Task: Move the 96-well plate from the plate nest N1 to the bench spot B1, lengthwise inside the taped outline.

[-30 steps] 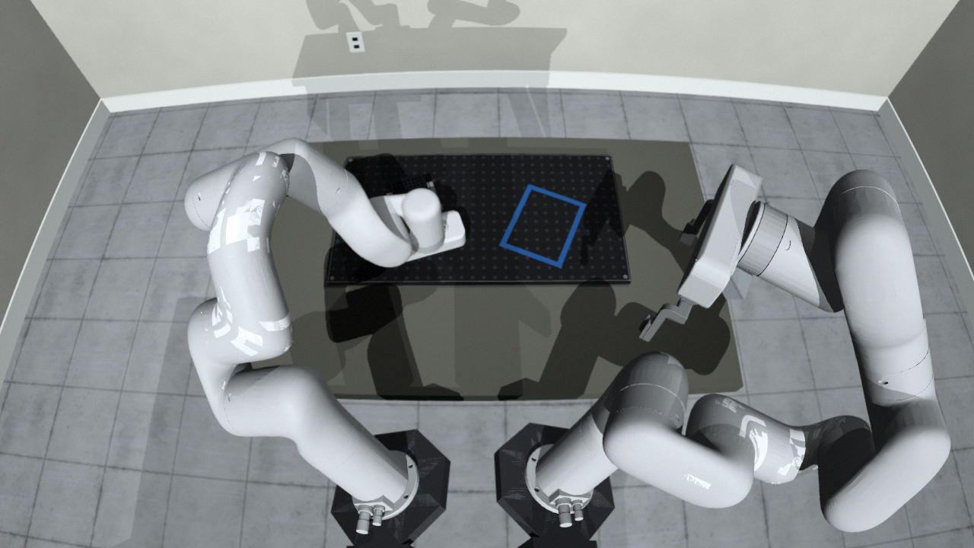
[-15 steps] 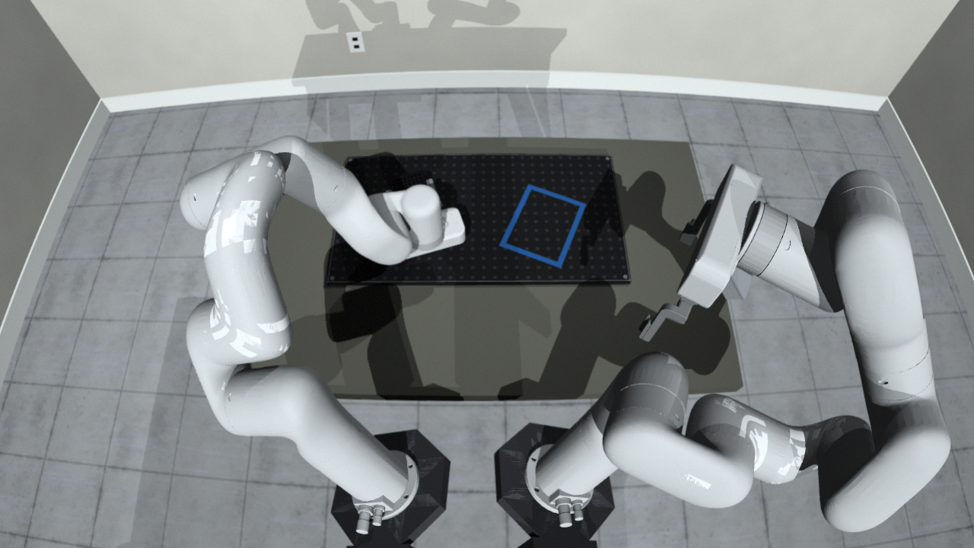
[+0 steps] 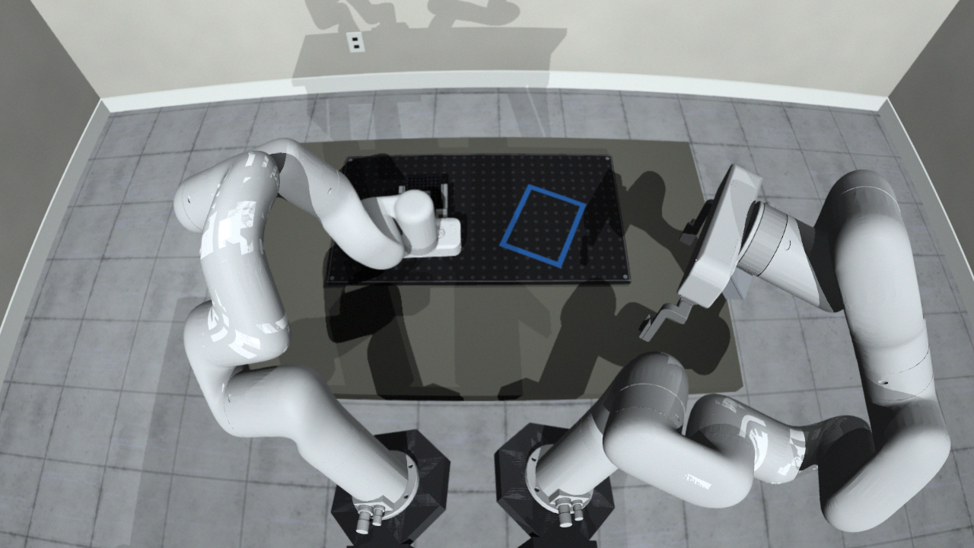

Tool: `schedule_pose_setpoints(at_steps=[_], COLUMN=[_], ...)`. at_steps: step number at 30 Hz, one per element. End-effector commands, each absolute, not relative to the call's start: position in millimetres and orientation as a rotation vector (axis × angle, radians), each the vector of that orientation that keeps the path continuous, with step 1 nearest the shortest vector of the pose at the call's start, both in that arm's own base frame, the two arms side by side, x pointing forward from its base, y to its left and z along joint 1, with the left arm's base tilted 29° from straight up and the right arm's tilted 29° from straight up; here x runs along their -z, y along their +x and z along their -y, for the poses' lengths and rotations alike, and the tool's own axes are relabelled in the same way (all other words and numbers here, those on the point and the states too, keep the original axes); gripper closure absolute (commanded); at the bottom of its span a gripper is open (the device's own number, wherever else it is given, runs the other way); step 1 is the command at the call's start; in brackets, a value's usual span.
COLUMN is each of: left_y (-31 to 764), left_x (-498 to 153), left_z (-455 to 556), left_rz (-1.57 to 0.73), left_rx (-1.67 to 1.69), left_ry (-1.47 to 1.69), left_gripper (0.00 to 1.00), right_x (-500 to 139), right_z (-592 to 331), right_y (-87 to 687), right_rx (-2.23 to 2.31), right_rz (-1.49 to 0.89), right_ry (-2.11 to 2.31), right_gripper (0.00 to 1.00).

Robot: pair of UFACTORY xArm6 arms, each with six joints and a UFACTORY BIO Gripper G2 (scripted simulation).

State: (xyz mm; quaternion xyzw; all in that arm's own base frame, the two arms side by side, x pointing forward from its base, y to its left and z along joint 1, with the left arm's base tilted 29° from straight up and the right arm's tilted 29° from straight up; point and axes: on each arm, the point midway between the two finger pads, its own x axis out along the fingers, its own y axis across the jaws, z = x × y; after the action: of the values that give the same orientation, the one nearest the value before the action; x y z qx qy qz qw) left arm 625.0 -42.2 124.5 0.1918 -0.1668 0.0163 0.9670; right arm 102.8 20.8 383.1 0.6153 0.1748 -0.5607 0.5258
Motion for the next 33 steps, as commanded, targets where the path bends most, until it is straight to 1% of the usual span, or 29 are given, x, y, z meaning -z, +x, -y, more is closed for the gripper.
schedule_pose_setpoints(at_steps=[1, 3, 13, 33], left_y=[627, 627, 628, 630], left_x=[-121, -121, -107, -82], left_z=[54, 54, 84, 139], left_rz=[0.307, 0.307, 0.242, 0.242], left_rx=[0.095, 0.095, 0.402, 0.402], left_ry=[0.405, 0.405, 0.451, 0.451], left_gripper=[1.0, 1.0, 1.0, 1.0], right_x=[-383, -383, -383, -383], right_z=[-21, -21, -21, -21], right_y=[103, 103, 103, 103], right_rx=[1.341, 1.341, 1.341, 1.341], right_rz=[-0.418, -0.418, -0.418, -0.418], right_ry=[1.472, 1.472, 1.472, 1.472], right_gripper=[0.0, 0.0, 0.0, 0.0])
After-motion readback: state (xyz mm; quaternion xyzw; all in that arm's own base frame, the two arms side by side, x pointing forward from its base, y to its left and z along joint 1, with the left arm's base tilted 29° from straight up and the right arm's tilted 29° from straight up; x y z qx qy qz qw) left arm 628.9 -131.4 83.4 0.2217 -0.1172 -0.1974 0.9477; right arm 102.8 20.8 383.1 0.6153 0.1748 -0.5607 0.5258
